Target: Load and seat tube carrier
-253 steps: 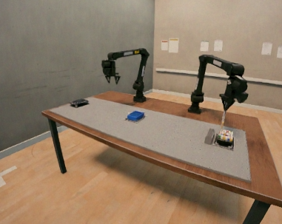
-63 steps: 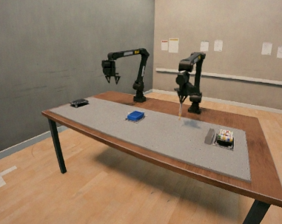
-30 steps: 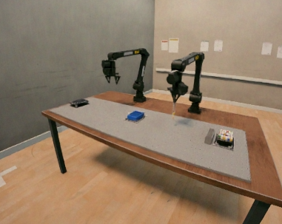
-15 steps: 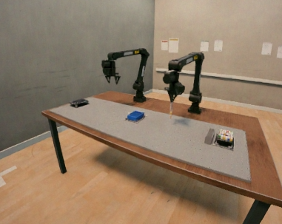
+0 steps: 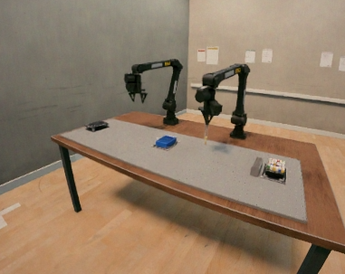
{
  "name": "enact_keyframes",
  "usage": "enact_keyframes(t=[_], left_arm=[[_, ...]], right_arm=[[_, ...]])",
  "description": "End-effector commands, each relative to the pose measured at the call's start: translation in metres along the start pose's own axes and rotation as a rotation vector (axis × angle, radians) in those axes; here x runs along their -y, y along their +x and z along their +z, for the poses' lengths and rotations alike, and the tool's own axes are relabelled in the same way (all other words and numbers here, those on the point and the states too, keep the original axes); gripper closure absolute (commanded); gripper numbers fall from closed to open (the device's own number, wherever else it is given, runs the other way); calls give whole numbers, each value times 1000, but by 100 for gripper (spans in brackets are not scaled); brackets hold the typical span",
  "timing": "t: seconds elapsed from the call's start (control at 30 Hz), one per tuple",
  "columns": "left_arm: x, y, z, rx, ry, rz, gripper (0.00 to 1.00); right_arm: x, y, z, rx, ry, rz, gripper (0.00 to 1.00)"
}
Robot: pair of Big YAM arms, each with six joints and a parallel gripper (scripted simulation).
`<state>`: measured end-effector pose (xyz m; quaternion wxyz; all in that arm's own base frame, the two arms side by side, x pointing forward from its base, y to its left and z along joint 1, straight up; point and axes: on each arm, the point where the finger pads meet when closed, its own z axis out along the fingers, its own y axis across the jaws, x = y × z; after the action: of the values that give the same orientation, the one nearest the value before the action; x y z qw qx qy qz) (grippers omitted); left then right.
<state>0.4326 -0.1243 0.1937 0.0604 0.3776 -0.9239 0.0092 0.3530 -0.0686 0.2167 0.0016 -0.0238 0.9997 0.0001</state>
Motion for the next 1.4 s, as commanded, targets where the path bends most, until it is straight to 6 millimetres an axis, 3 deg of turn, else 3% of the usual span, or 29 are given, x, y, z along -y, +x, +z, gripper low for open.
enact_keyframes(t=[0.0,1.37], left_arm=[[32,-1,-22,39,65,8,91],[74,43,-20,35,73,9,91]], right_arm=[[1,-8,-12,32,8,13,0],[1,-8,-12,32,8,13,0]])
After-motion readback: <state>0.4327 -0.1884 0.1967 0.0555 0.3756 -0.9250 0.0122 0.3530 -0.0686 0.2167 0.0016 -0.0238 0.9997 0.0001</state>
